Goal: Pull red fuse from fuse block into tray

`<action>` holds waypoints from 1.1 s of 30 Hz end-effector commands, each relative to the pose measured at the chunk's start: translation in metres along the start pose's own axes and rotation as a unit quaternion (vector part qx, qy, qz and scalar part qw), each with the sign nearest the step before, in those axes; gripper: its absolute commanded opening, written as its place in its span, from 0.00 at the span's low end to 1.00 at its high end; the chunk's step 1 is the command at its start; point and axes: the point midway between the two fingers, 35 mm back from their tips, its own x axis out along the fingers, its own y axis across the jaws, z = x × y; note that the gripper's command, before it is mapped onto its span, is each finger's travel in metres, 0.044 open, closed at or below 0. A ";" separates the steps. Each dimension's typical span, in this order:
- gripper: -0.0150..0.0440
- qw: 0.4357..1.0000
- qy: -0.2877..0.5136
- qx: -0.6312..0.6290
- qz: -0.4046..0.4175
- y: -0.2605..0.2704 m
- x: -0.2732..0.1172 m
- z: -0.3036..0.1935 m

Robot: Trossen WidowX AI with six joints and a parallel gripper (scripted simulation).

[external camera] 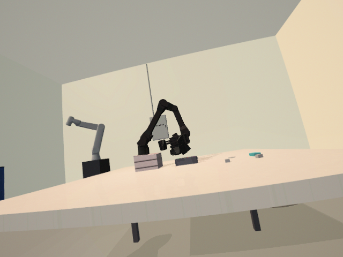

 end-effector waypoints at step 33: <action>0.37 0.762 -0.646 -0.033 0.029 -0.052 -0.098 0.047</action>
